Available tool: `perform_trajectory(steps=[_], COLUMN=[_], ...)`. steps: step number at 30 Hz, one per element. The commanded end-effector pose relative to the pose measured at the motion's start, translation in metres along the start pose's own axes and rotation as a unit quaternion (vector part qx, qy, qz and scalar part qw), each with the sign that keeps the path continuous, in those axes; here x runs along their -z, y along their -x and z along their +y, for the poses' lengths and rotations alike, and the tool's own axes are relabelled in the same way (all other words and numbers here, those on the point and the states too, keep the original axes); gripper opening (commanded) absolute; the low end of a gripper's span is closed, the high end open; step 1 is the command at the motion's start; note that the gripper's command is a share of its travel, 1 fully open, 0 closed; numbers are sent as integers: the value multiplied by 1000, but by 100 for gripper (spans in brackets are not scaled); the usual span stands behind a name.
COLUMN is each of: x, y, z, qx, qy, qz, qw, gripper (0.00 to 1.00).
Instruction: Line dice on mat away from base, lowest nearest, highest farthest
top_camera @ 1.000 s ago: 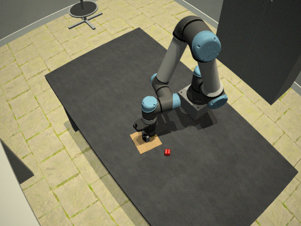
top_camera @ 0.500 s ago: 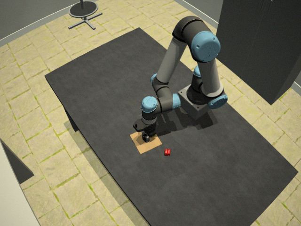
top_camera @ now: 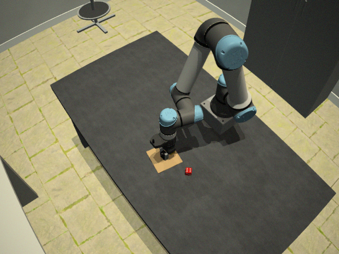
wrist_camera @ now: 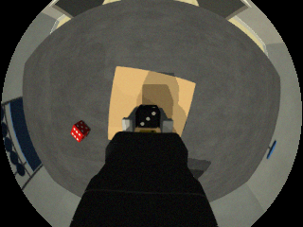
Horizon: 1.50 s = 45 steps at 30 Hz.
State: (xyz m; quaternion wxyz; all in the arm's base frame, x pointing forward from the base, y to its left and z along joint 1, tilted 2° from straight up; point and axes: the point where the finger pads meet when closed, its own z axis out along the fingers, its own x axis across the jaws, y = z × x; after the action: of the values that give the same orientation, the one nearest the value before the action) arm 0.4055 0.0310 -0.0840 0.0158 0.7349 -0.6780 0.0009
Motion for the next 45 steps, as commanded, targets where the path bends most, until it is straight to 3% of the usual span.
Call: perform_trajectory(steps=[1,11,12,14,15,19,20,22,26,45], x=[0,0,0,0,0,0,0,0,0,8], y=[0,0,0,0,0,0,0,0,0,0], z=[0,0,0,0,0,0,0,0,0,0], qx=[0,0,0,0,0,0,0,0,0,0], qy=[-1,-1,-1,-1,-1,-1,-1,-1,-1,-1], qz=[0,0,0,0,0,0,0,0,0,0], qw=[1000,1000,1000,1000,1000,1000,1000,1000,1000,1000], gripper=[57,57,63,63,69,69,75,75,87,87])
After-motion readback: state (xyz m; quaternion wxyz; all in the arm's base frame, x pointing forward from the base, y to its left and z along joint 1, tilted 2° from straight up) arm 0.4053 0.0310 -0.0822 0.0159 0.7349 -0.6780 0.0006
